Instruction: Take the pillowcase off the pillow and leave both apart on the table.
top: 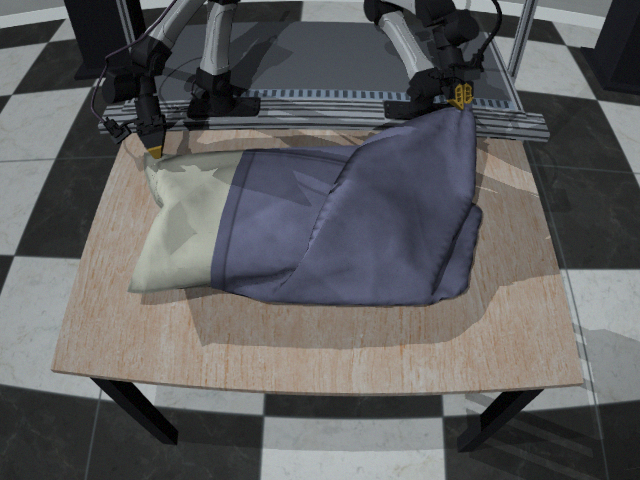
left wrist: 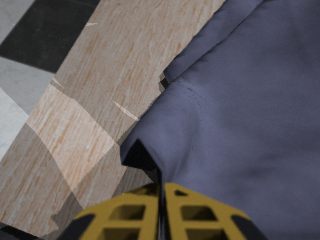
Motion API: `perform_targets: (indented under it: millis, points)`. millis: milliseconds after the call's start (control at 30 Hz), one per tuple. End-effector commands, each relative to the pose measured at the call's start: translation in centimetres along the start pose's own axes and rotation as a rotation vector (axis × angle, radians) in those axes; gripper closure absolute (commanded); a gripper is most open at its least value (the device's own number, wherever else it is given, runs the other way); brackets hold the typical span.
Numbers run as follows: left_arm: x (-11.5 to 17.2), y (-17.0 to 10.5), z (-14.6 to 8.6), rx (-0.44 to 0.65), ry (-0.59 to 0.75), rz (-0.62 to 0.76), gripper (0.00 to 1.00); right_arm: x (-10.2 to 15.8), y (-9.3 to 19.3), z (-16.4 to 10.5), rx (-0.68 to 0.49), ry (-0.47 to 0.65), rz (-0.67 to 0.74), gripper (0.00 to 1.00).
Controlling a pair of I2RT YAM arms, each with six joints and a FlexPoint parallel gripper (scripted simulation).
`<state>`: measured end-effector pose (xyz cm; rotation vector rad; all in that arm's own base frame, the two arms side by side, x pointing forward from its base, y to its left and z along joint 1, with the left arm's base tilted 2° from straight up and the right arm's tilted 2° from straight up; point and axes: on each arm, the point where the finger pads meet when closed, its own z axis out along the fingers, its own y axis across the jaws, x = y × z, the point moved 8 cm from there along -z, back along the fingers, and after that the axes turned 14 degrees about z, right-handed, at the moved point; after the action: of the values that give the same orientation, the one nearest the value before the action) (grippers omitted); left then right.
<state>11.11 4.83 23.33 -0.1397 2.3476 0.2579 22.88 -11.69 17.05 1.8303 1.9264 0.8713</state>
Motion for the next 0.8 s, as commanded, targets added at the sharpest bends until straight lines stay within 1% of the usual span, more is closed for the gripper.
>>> perform_targets:
  millis: [0,100,133,400,467,533,600,667,767]
  points:
    - [-0.3,0.0,-0.2,0.003,-0.004,0.013,1.0,-1.3,1.1,-0.7,-0.028,-0.028,-0.044,1.0]
    - [-0.3,0.0,-0.2,0.003,-0.004,0.013,1.0,-1.7,1.1,-0.7,-0.025,-0.019,-0.04,1.0]
    - [-0.3,0.0,-0.2,0.003,-0.004,0.013,1.0,-2.1,1.2,-0.8,-0.028,-0.032,-0.046,1.0]
    - [-0.3,0.0,-0.2,0.003,-0.004,0.013,1.0,-4.2,1.3,-1.1,-0.026,-0.037,-0.046,1.0]
    - [-0.3,0.0,-0.2,0.003,-0.004,0.013,1.0,-4.3,1.5,-1.3,-0.031,-0.057,-0.057,1.0]
    - [-0.3,0.0,-0.2,0.003,-0.004,0.013,1.0,-4.5,1.5,-1.1,-0.035,-0.034,-0.051,1.0]
    - [-0.3,0.0,-0.2,0.003,-0.004,0.013,1.0,-4.5,1.5,-1.1,-0.035,-0.034,-0.051,1.0]
    - [-0.3,0.0,-0.2,0.003,-0.004,0.013,1.0,-5.1,1.3,-1.2,-0.018,-0.046,-0.046,1.0]
    - [-0.3,0.0,-0.2,0.003,-0.004,0.013,1.0,-5.8,1.5,-1.3,-0.026,-0.043,-0.048,1.0]
